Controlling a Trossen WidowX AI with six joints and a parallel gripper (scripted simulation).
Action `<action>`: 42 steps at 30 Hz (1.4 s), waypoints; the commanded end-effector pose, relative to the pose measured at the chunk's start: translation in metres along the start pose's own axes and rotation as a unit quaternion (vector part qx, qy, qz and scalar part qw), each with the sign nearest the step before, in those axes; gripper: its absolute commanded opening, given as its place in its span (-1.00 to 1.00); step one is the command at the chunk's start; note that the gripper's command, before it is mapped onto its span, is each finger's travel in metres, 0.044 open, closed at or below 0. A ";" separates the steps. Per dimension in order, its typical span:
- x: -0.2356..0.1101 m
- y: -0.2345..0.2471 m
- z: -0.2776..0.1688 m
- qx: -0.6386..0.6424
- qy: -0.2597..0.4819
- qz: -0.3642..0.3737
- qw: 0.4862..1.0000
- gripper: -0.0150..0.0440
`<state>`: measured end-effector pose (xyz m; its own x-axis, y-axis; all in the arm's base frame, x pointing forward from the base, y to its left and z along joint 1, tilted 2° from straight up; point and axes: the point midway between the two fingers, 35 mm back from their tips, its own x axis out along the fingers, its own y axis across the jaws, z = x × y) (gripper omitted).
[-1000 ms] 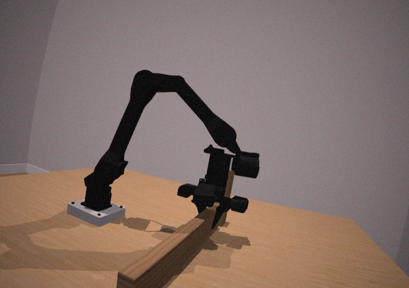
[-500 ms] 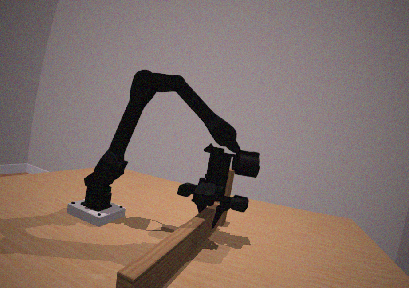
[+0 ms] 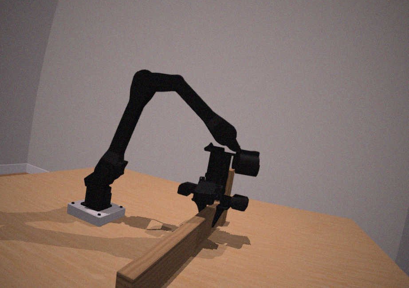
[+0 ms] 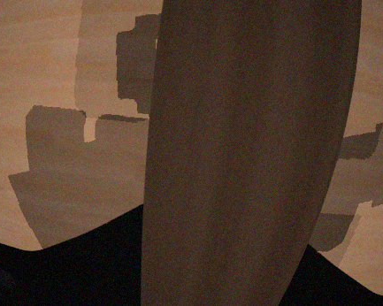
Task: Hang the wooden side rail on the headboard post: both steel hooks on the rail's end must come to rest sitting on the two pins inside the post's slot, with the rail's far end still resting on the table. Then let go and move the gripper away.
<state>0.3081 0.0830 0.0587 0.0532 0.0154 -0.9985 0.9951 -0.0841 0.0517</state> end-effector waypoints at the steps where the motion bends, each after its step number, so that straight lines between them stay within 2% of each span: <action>1: -0.005 0.003 0.000 0.006 0.001 0.006 1.000 -0.49; 42: -0.012 0.003 0.000 0.006 0.001 0.006 1.000 -0.49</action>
<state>0.3074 0.0828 0.0652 0.0513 0.0149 -0.9986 0.9950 -0.0866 0.0498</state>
